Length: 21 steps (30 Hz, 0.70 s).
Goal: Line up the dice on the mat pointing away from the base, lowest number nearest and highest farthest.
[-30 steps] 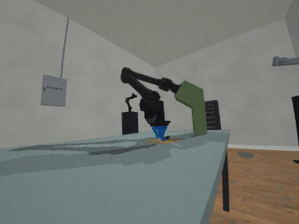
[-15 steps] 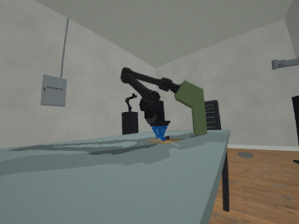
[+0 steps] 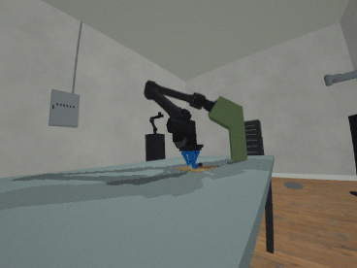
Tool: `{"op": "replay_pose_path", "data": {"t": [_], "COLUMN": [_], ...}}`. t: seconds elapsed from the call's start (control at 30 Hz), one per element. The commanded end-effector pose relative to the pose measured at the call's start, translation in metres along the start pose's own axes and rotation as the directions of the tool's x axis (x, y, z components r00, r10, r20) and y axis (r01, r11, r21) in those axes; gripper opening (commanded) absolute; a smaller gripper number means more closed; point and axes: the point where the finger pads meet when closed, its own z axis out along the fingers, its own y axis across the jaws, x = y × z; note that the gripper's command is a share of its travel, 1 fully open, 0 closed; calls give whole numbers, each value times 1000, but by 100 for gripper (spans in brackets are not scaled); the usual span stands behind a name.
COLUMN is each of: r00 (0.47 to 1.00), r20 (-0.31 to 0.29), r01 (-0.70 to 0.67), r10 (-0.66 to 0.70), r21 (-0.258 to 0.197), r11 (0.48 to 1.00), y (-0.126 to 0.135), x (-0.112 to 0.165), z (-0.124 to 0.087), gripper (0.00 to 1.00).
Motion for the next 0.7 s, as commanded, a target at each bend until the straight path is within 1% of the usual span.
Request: {"op": "replay_pose_path", "data": {"t": [0.0, 0.3, 0.67], "r00": [1000, 1000, 1000], "r20": [7, 0, 0], "r01": [-17, -10, -11], "r10": [17, 10, 11], "r21": [8, 3, 3], "r11": [1000, 1000, 1000], "y": [-9, -5, -5], "x": [-3, 6, 6], "z": [3, 2, 2], "gripper": [11, 11, 11]}}
